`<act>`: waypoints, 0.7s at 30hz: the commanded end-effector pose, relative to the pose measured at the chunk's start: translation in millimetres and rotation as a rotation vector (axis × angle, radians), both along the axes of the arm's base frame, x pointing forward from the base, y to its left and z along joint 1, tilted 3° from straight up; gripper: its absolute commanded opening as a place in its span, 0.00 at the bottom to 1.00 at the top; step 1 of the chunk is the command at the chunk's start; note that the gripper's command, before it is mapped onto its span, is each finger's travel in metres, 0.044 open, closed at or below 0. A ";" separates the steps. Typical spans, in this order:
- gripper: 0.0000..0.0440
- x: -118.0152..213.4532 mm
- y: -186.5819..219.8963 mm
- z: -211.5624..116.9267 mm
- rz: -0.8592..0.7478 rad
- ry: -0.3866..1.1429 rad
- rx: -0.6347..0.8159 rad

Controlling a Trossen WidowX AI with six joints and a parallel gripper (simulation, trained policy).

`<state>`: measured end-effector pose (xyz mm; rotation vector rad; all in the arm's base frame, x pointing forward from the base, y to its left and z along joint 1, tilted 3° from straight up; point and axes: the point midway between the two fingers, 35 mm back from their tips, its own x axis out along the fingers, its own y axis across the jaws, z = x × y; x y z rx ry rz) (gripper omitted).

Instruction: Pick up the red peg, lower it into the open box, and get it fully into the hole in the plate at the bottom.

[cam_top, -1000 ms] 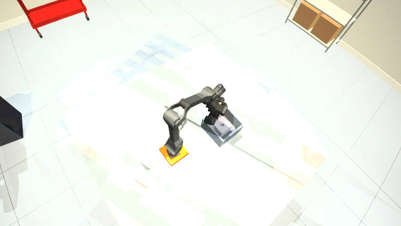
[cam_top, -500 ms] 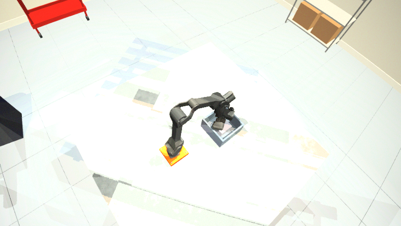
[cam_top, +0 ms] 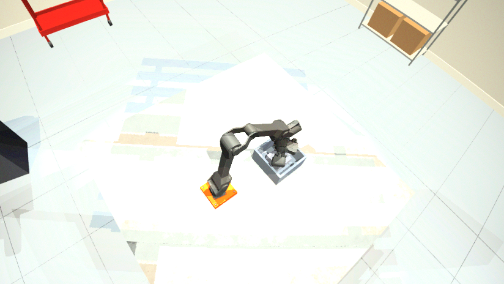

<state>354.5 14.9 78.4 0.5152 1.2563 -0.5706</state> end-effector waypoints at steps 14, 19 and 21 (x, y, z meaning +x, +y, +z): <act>0.98 37.5 3.3 31.3 0.003 0.035 0.097; 1.00 49.0 9.5 39.6 0.010 0.041 0.138; 1.00 52.6 11.7 41.5 0.012 0.048 0.149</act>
